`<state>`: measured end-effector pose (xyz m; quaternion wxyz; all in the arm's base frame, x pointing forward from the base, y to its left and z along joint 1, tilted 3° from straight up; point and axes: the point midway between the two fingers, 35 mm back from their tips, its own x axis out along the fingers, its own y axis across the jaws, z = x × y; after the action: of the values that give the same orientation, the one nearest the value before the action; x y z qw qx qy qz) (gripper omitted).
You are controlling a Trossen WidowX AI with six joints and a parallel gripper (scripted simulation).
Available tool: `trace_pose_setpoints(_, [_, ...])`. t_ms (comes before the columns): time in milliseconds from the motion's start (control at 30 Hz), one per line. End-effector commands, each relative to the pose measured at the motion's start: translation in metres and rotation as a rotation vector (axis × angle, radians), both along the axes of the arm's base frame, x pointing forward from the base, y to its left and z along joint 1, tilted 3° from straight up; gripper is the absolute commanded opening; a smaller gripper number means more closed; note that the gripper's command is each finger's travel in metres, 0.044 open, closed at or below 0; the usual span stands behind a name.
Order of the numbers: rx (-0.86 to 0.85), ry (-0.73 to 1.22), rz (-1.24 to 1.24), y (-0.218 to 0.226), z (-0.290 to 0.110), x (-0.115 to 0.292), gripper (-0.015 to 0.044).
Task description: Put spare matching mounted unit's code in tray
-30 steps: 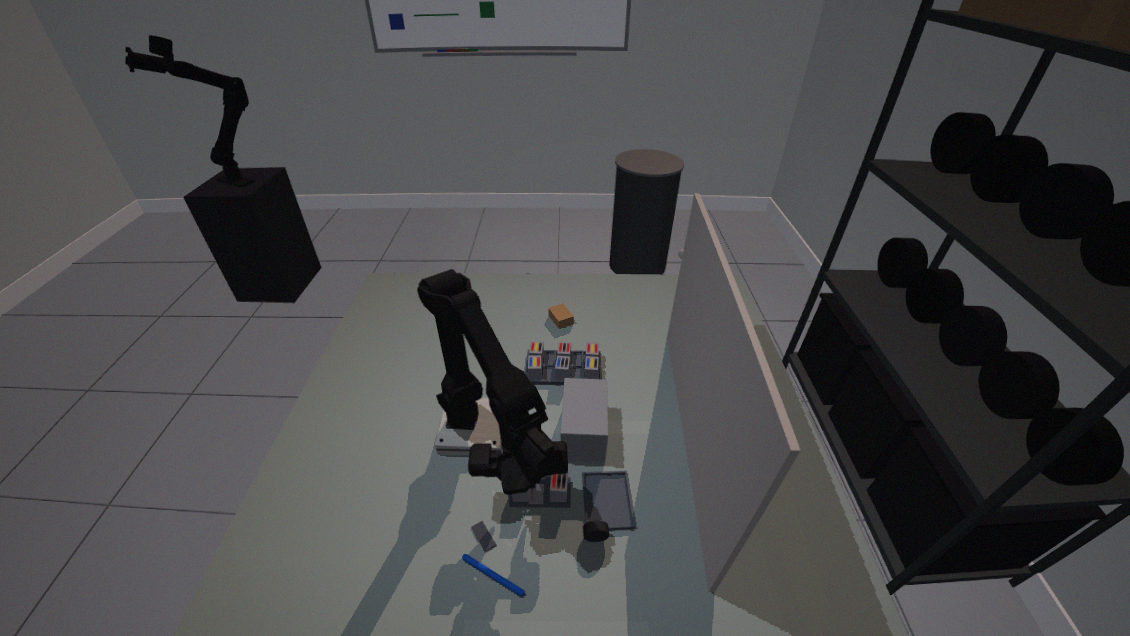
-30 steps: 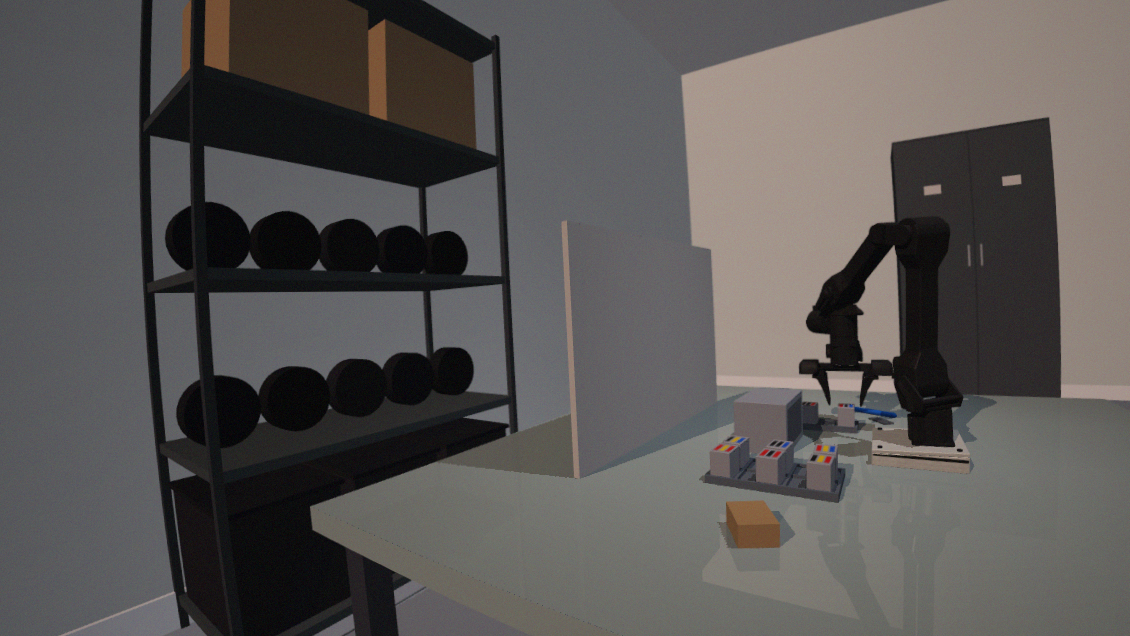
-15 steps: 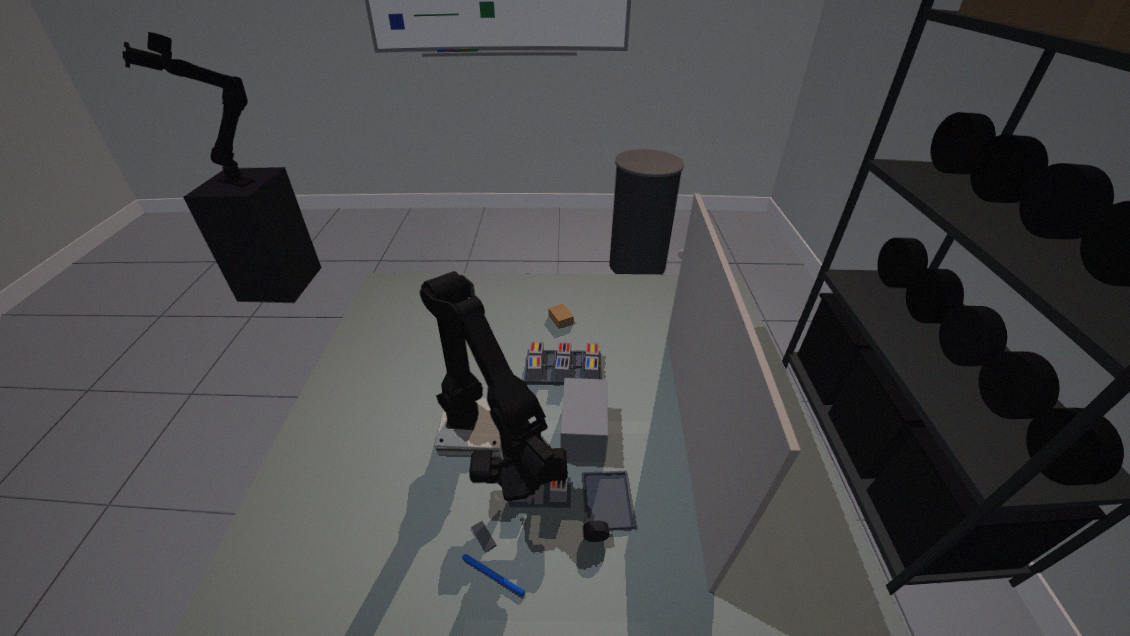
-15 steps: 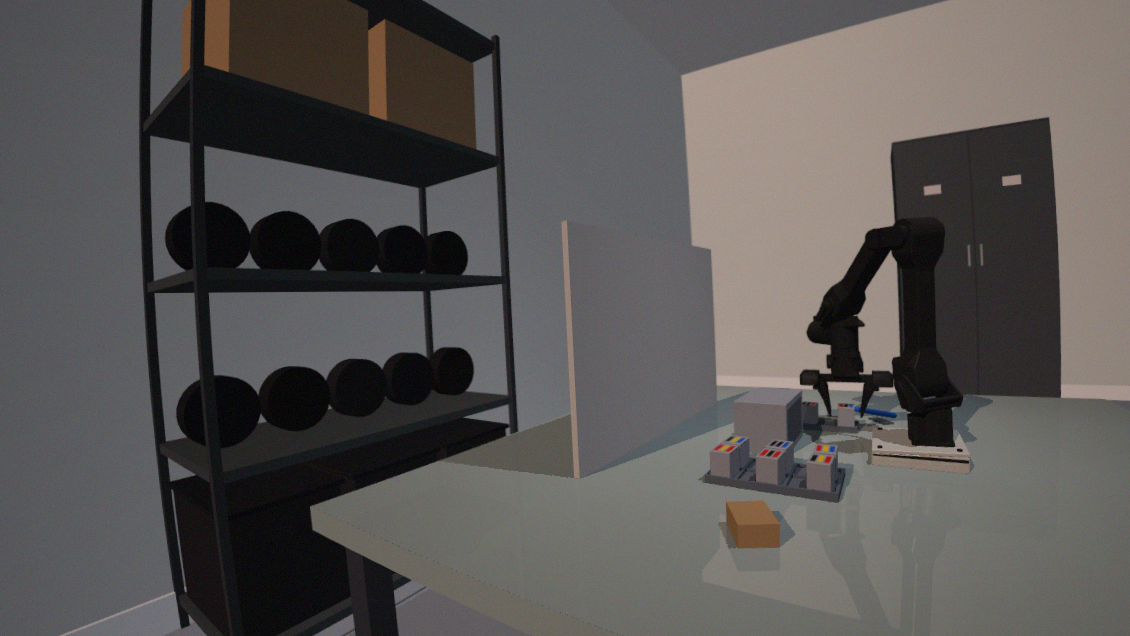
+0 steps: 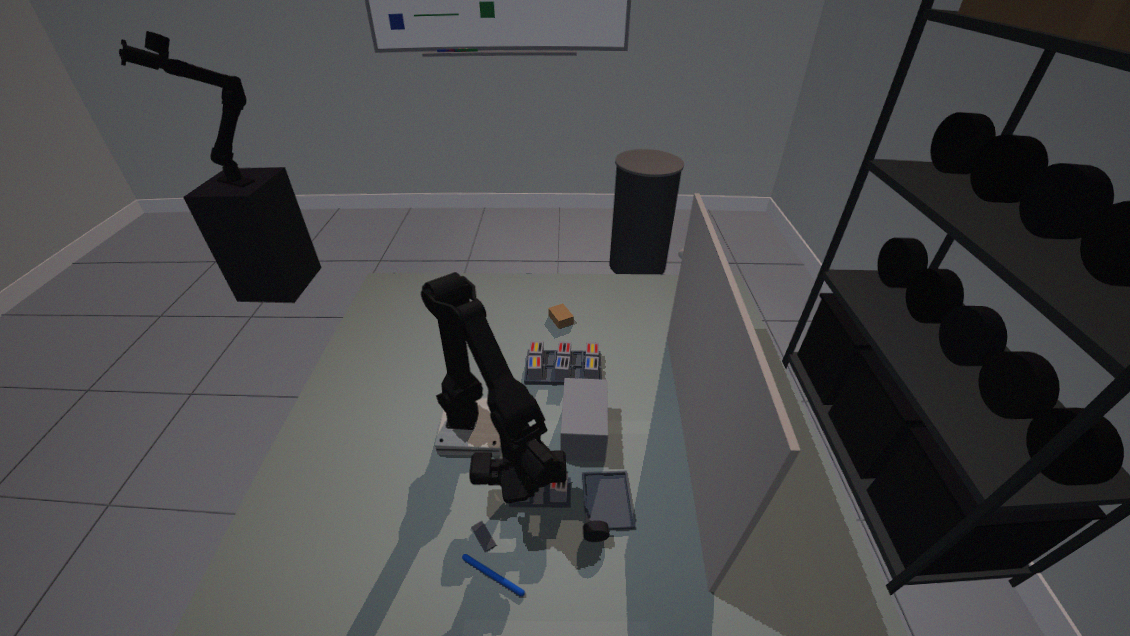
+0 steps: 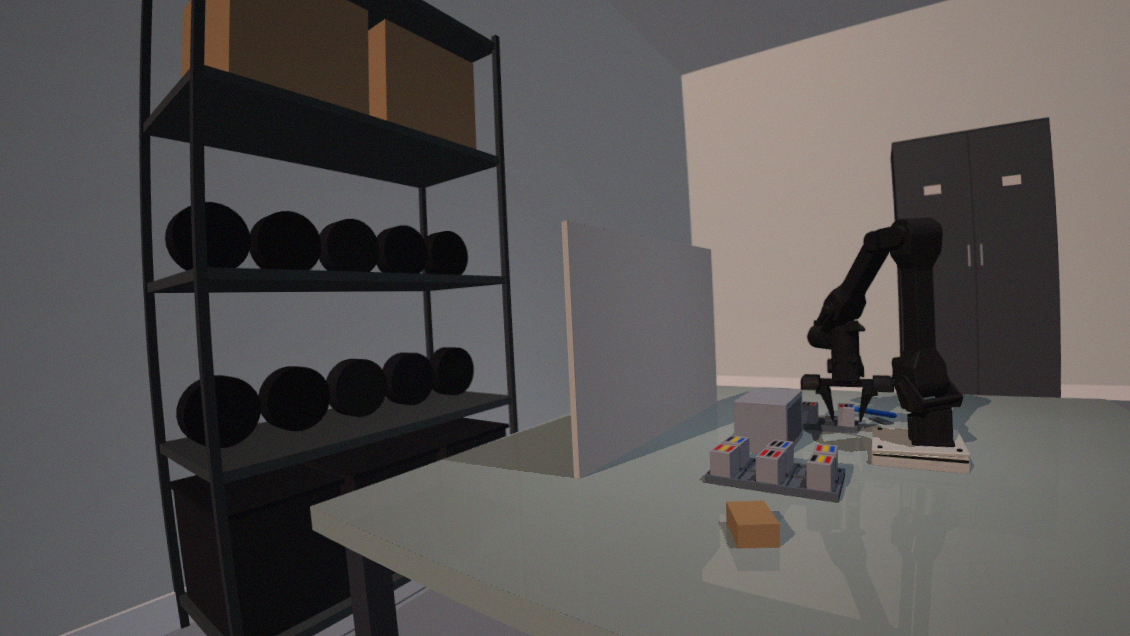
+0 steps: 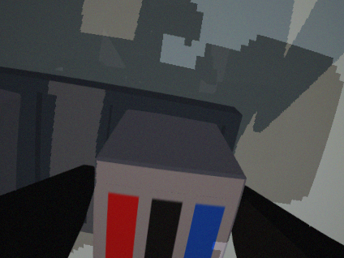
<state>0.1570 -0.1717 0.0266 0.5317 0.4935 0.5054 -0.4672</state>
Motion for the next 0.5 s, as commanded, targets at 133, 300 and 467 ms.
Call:
trace_pose_setpoints(133, [0.000, -0.001, 0.000, -0.0001, 0.0002, 0.0002, 0.0123])
trace_pose_setpoints(300, [0.000, -0.001, 0.000, -0.0001, 0.0002, 0.0002, 0.0070])
trace_pose_setpoints(467, [0.000, -0.001, 0.000, -0.0001, 0.0002, 0.0002, 0.0000])
